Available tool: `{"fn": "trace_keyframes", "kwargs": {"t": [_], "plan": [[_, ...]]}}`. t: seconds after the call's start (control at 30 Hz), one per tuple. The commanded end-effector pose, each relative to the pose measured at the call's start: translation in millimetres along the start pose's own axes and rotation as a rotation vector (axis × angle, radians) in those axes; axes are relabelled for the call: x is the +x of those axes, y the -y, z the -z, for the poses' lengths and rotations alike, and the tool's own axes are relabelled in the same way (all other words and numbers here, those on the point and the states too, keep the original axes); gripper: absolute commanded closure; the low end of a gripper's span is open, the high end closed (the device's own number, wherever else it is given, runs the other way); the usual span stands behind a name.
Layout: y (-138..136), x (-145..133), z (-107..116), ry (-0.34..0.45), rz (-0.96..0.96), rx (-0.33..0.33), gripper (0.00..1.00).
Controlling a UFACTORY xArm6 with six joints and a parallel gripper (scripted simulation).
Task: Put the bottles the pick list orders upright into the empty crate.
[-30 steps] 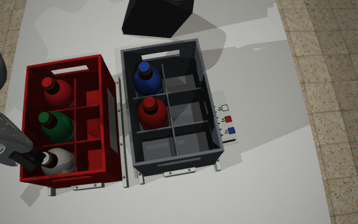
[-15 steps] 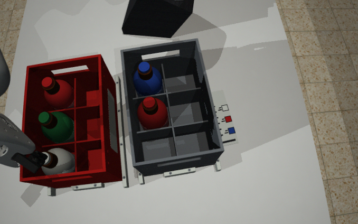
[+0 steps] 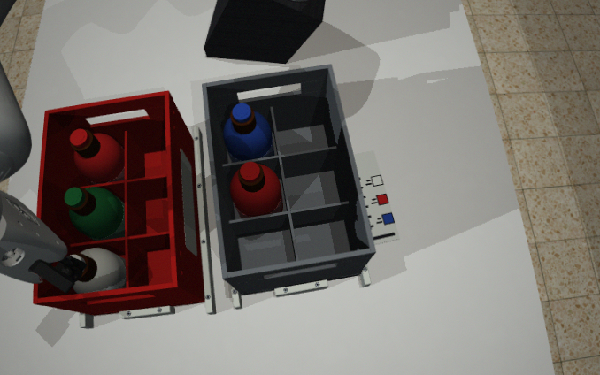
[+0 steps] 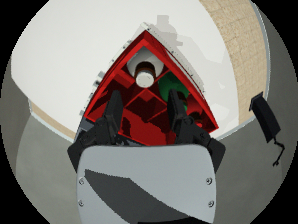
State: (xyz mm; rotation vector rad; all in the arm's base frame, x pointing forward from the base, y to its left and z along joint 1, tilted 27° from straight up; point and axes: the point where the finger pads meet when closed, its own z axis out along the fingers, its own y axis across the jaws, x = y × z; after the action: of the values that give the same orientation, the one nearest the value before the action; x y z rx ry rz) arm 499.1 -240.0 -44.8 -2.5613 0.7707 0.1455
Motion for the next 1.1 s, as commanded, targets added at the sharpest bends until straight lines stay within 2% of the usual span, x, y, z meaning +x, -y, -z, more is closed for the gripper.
{"fn": "trace_keyframes", "kwargs": {"t": [0.0, 1.07], "plan": [[0.2, 1.2, -2.8, -0.004, 0.001, 0.000, 0.35], [0.2, 1.2, -40.2, -0.004, 0.001, 0.000, 0.35]]}}
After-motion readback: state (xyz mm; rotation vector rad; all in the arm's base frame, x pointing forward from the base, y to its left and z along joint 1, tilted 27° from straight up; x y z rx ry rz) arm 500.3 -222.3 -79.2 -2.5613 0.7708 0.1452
